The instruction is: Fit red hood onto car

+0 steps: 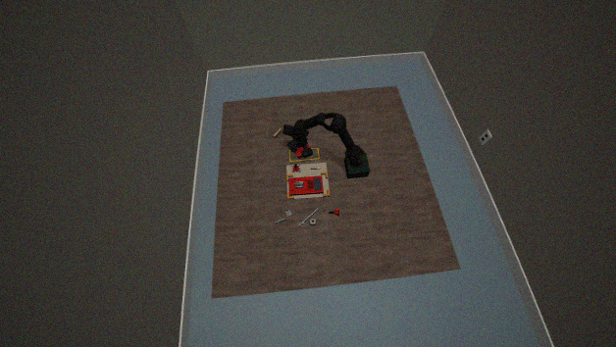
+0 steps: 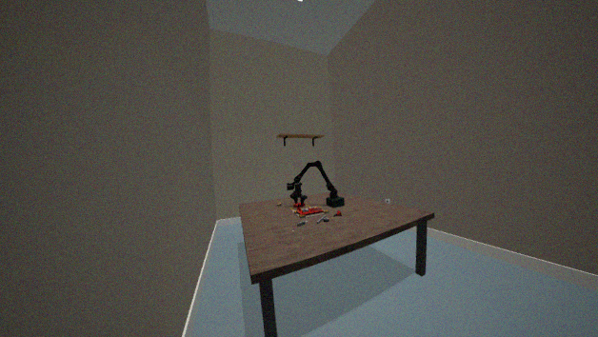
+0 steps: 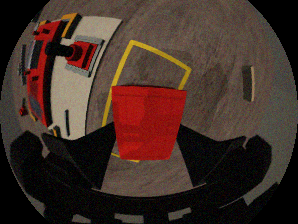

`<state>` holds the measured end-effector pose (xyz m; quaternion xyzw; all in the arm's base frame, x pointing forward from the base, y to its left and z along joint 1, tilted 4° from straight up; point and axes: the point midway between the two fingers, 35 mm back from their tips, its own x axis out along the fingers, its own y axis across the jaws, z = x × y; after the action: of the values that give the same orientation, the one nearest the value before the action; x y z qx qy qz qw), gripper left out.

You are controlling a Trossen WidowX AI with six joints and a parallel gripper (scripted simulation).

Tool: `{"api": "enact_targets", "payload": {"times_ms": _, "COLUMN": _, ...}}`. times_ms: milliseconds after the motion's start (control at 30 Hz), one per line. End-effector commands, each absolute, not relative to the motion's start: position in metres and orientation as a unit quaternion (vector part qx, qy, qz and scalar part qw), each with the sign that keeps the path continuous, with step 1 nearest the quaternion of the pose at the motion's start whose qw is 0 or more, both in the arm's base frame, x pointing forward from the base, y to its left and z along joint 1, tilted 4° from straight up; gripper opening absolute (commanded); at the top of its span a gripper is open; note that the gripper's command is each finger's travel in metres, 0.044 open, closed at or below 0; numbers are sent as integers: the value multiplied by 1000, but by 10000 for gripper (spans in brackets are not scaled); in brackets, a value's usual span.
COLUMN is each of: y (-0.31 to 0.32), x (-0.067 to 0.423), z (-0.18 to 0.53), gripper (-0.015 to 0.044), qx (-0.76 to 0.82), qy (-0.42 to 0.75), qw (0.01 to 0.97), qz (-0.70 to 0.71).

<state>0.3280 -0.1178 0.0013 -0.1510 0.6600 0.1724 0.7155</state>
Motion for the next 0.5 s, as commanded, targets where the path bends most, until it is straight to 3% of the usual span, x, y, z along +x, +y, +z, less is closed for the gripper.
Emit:
{"api": "enact_targets", "payload": {"times_ms": 0, "y": -120, "x": 332, "z": 18, "gripper": 0, "qx": -156, "qy": 654, "qw": 721, "qz": 169}}
{"api": "enact_targets", "payload": {"times_ms": 467, "y": -122, "x": 328, "z": 68, "gripper": 0, "qx": -156, "qy": 654, "qw": 721, "qz": 169}}
